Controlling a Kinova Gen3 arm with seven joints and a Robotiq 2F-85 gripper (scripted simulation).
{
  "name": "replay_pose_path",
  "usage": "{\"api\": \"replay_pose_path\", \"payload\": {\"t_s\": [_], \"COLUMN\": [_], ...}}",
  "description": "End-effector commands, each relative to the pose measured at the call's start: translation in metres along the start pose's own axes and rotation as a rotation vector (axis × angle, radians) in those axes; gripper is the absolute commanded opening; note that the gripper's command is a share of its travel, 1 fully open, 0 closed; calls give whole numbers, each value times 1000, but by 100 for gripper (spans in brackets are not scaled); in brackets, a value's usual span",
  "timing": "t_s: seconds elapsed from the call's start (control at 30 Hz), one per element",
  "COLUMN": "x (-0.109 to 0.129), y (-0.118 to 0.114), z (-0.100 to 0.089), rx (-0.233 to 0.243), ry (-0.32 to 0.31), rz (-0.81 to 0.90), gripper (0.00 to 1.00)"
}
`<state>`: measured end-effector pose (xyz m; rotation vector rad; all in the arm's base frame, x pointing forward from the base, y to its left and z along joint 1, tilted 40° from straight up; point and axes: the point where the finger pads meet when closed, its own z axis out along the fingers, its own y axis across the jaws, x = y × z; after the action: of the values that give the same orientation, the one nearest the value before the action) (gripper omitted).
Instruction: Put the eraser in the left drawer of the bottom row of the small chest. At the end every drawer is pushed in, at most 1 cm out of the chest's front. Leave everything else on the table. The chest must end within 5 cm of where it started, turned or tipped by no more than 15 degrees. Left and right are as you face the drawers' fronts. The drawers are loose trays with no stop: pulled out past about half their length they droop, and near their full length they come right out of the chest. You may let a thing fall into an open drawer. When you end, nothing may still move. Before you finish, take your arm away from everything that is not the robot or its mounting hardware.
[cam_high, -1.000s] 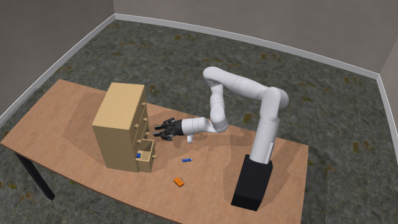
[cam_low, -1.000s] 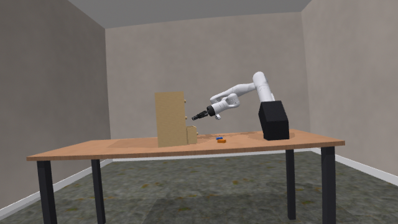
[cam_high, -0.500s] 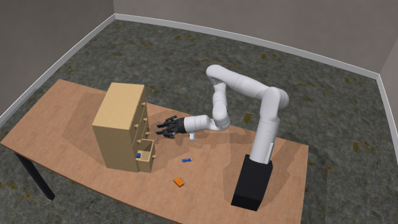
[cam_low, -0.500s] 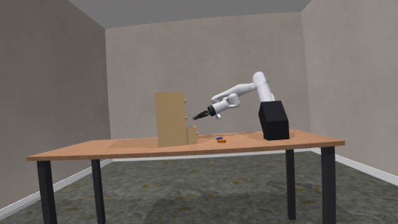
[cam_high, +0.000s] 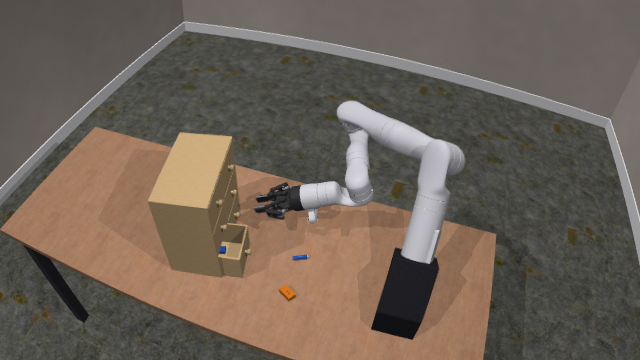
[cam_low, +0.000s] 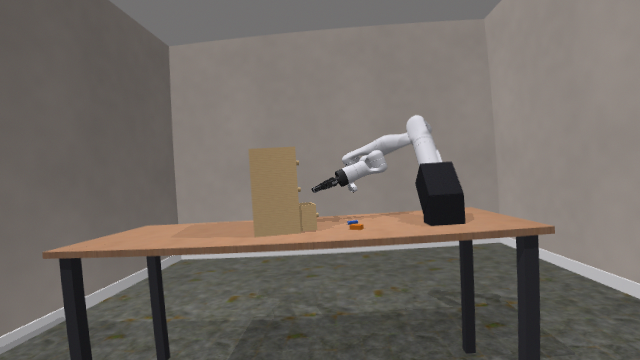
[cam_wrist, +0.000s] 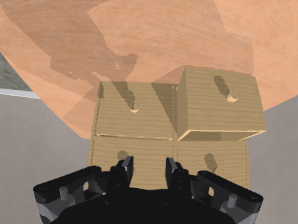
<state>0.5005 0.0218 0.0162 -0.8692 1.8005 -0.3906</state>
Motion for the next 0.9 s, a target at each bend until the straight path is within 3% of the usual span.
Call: {"api": "replay_pose_path", "payload": {"t_s": [0.0, 0.87], "x": [0, 5], "y": [-5, -33], "z": [-3, -20], "rx": [-1, 1], "ry": [-2, -2], "rz": [4, 2], "gripper": [38, 38]}}
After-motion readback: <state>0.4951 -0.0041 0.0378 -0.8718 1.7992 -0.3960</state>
